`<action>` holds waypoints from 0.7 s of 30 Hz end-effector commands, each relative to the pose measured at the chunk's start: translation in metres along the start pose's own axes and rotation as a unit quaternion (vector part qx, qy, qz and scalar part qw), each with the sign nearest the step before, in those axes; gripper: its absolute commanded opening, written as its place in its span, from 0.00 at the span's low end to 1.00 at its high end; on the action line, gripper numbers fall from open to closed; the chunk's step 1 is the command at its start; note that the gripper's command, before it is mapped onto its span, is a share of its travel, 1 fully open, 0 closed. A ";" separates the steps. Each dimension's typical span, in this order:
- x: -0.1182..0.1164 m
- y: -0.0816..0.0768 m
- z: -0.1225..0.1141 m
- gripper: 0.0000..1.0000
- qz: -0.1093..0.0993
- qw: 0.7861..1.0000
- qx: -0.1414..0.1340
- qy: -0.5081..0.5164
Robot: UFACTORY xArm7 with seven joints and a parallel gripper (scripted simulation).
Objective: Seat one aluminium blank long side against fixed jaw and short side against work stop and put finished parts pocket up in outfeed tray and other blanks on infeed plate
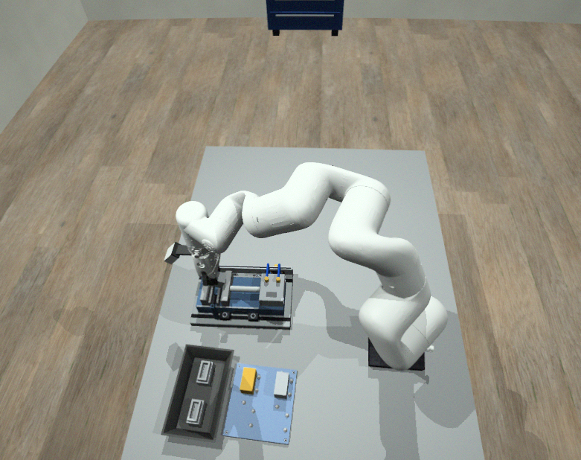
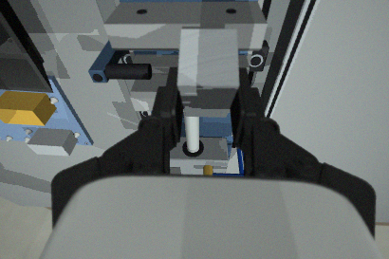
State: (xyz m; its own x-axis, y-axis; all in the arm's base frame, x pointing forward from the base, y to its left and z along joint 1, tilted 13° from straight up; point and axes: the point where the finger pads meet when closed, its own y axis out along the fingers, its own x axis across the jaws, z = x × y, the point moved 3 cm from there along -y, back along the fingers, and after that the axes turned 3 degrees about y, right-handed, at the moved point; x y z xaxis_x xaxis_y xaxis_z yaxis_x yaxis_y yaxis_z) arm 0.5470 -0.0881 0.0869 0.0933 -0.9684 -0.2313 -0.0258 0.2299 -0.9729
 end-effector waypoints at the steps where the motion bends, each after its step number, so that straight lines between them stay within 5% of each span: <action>1: 0.000 -0.002 0.001 0.00 -0.001 1.000 0.002 0.000; 21: 0.000 -0.021 0.001 0.00 -0.001 1.000 0.002 0.000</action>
State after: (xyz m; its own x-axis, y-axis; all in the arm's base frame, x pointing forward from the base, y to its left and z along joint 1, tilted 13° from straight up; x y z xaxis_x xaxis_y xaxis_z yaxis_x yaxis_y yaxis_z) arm 0.5473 -0.0912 0.1006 0.0934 -0.9683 -0.2315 -0.0262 0.2301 -0.9728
